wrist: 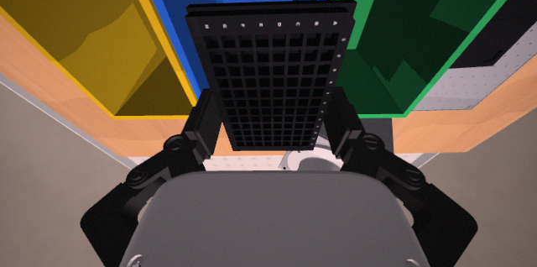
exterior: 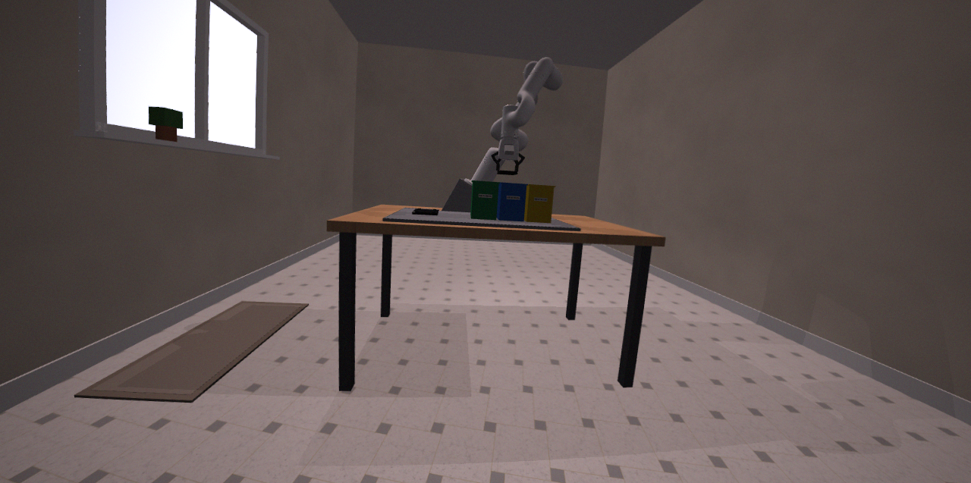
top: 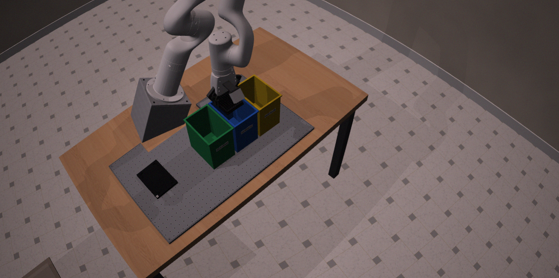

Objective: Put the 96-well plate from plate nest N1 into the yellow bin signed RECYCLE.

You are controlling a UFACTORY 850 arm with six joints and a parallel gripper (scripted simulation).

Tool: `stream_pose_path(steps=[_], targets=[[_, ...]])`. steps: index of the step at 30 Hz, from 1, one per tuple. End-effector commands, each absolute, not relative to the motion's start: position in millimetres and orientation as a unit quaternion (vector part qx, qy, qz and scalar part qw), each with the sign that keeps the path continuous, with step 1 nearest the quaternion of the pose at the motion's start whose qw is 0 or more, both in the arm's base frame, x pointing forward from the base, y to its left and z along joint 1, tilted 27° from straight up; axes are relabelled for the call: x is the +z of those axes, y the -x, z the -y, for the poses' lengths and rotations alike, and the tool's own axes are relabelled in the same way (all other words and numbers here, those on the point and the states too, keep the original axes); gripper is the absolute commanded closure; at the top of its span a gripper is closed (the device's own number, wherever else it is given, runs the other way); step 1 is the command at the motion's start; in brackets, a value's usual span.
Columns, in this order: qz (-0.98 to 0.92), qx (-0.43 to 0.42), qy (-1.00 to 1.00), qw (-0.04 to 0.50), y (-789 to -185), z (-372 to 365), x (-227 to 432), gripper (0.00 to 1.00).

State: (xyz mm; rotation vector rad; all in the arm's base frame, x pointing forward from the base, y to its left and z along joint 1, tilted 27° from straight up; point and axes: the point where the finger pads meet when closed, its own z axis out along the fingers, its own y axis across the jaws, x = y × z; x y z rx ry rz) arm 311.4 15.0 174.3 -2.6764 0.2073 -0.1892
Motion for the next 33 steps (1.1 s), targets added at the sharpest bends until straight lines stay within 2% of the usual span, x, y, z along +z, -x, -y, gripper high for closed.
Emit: stream_pose_path(steps=[1,33], targets=[[-0.075,-0.068,0.97,0.222,-315,-29,182,1.0],[-0.075,-0.068,0.97,0.222,-333,-111,222,1.0]])
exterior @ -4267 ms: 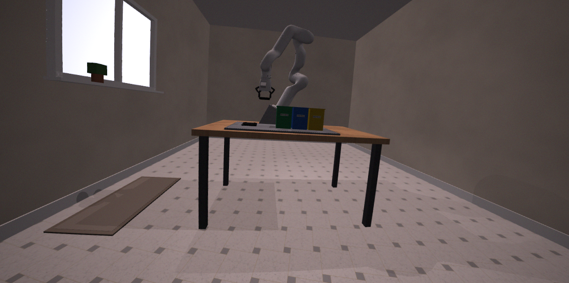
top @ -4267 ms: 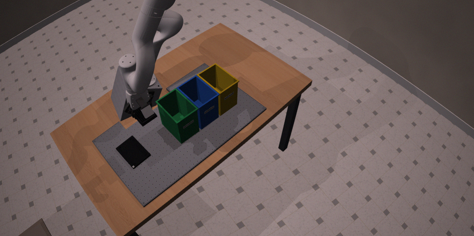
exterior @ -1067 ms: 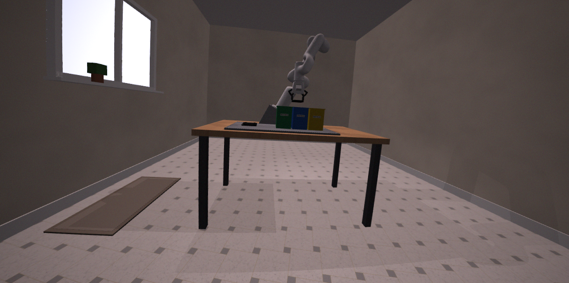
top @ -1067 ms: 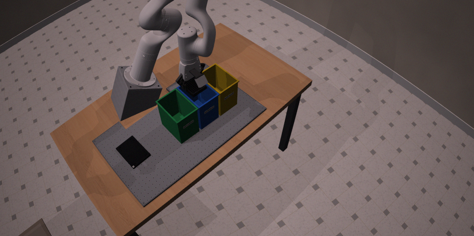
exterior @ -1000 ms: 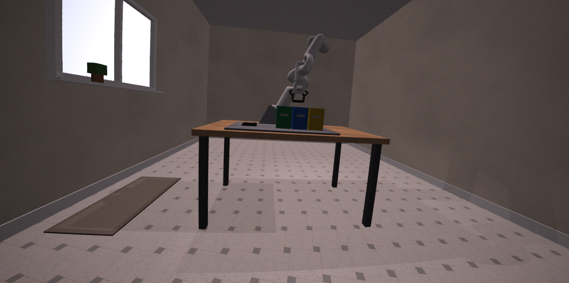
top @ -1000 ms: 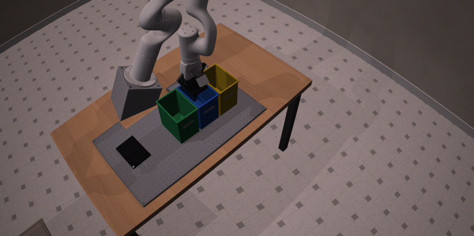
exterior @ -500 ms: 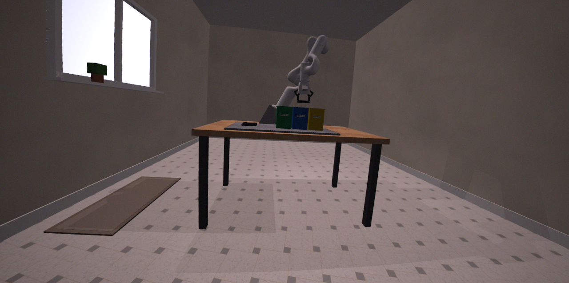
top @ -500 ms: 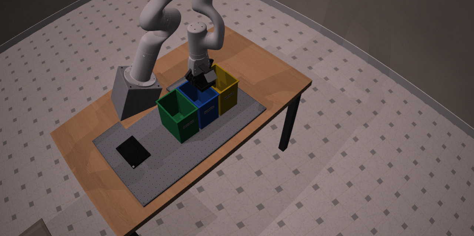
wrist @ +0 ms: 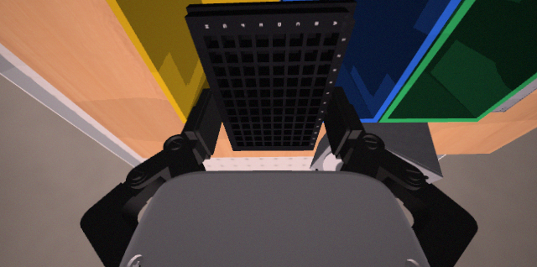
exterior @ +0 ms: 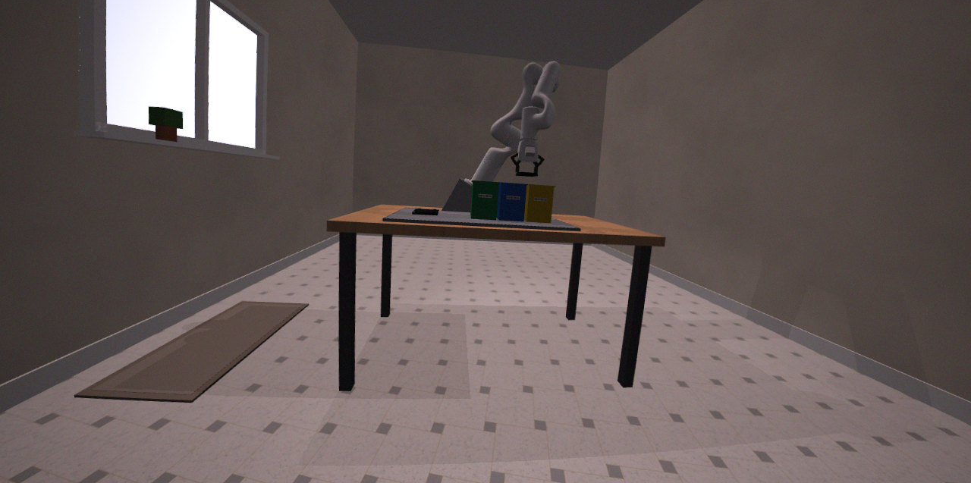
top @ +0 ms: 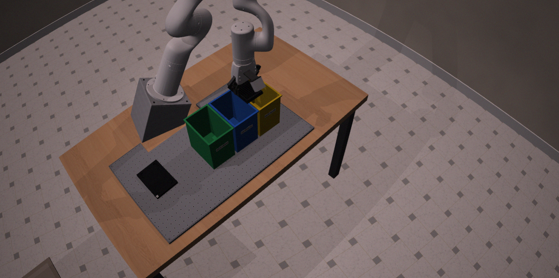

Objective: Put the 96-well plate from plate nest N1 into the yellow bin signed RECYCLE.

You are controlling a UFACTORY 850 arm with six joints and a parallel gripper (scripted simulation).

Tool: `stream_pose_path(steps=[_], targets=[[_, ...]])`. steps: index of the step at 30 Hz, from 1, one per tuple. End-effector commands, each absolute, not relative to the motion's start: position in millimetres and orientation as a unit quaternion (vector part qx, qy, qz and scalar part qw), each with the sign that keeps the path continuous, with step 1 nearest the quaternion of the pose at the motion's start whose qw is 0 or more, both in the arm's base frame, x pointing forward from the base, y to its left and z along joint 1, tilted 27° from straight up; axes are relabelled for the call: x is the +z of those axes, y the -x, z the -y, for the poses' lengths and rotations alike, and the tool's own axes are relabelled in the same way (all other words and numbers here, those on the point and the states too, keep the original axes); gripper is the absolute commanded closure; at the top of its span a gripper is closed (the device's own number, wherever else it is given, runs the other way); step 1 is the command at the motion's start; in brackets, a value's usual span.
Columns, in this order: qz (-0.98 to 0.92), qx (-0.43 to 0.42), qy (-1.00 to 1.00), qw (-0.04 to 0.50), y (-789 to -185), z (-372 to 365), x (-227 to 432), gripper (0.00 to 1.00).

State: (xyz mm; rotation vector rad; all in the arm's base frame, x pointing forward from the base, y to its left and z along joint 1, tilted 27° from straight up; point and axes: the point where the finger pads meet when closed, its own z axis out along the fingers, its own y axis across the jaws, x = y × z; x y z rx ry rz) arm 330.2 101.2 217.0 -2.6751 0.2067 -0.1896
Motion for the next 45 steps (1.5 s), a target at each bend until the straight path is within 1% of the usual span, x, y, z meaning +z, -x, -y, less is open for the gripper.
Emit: stream_pose_path(steps=[1,17,45], targets=[[-0.075,-0.068,0.97,0.222,-334,-114,223,1.0],[-0.075,-0.068,0.97,0.222,-343,-155,244,1.0],[-0.075,-0.068,0.97,0.222,-343,-155,243,1.0]])
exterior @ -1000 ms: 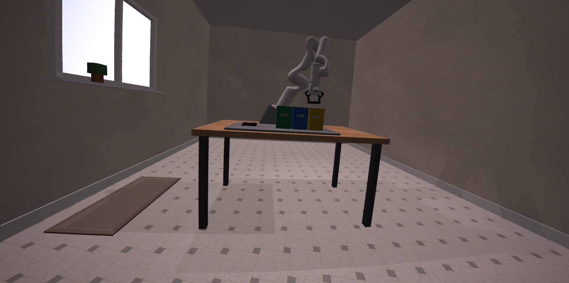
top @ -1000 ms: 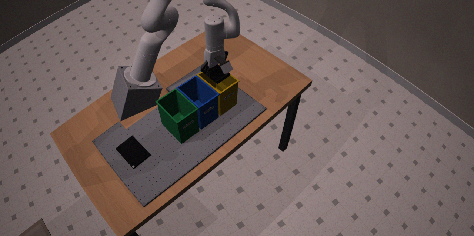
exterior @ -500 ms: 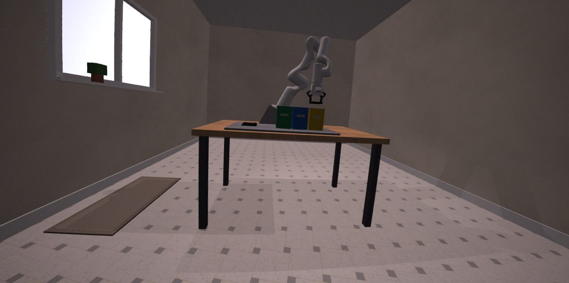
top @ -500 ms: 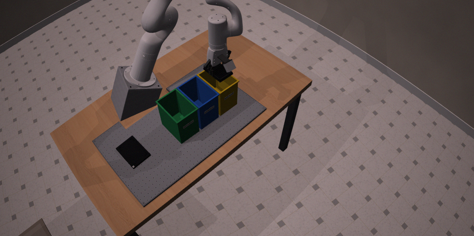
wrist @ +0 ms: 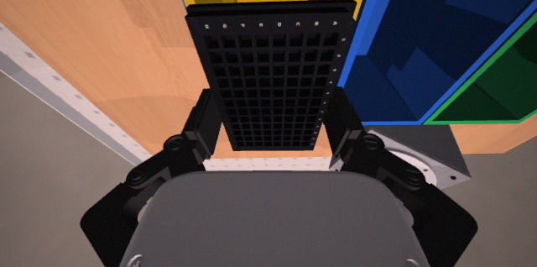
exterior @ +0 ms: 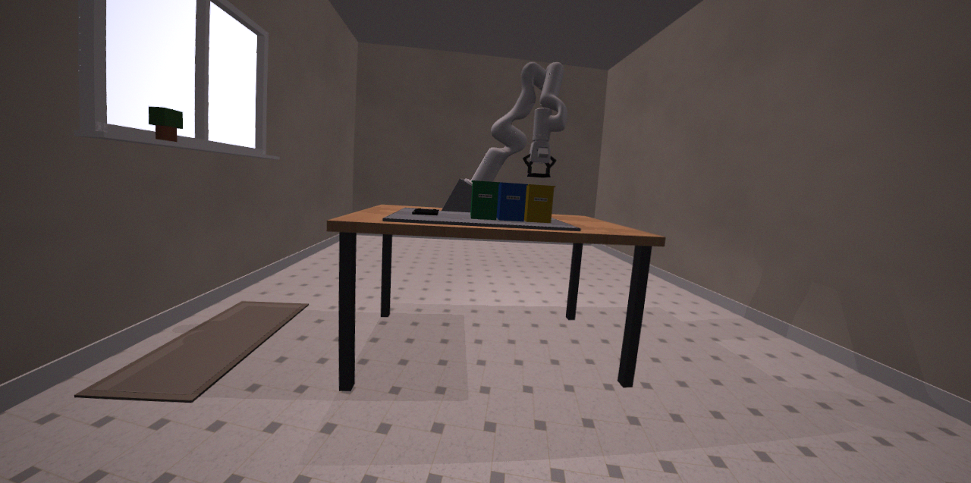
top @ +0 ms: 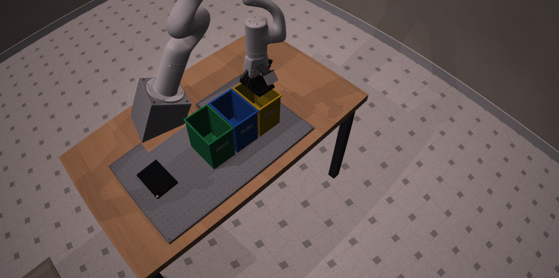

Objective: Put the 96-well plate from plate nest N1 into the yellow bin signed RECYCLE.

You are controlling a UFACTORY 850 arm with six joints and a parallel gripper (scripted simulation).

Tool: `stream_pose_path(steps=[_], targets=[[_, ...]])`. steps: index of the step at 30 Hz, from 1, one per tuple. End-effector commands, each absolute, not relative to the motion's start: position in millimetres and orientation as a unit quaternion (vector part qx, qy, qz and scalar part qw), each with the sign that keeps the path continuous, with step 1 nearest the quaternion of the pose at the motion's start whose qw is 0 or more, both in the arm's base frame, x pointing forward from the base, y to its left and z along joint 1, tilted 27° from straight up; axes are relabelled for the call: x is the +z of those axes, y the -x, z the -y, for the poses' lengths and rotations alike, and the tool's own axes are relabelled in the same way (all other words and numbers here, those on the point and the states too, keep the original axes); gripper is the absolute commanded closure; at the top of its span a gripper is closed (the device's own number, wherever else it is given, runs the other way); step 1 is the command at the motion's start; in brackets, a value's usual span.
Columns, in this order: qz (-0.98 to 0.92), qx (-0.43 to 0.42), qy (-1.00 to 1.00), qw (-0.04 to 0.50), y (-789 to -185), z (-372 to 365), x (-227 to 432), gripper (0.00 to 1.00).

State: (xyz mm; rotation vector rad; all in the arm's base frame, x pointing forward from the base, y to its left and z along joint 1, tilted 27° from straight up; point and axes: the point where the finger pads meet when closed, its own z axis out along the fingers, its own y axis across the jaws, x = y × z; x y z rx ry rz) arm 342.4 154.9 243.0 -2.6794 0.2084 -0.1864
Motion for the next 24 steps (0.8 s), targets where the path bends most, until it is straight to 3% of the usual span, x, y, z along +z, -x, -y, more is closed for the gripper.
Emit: stream_pose_path(steps=[1,24], targets=[[-0.075,-0.068,0.97,0.222,-343,-155,243,1.0],[-0.075,-0.068,0.97,0.222,-346,-162,227,1.0]])
